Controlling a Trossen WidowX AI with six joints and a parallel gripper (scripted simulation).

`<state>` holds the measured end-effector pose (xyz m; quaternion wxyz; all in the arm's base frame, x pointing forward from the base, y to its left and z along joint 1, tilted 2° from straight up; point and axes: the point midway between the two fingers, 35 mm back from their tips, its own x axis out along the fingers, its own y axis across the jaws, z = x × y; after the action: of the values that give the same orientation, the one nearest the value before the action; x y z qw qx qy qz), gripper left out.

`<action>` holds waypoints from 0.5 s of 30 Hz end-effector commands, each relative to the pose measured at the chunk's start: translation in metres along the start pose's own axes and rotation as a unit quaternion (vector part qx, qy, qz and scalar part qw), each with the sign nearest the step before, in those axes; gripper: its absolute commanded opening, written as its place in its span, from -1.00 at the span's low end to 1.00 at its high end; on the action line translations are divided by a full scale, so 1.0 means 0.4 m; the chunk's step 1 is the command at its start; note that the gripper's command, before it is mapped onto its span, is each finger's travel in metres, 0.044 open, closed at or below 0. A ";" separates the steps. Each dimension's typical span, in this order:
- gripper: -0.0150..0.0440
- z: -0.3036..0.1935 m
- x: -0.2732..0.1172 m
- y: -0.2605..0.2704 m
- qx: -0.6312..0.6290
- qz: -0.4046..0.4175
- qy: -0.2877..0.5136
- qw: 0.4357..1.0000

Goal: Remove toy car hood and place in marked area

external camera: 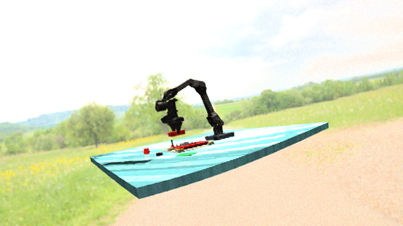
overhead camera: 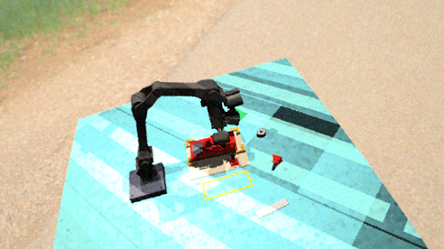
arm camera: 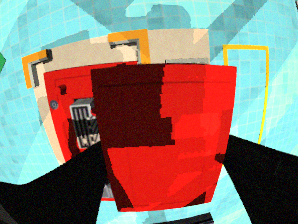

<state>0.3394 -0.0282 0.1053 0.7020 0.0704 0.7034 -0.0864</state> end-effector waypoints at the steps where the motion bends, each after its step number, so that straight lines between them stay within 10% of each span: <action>1: -0.49 0.002 -0.010 -0.038 -0.001 0.001 -0.007 1.000; 15: -0.49 -0.005 -0.016 -0.172 -0.001 -0.001 -0.008 1.000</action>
<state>0.3264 -0.0839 0.1087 0.7034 0.0704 0.7020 -0.0867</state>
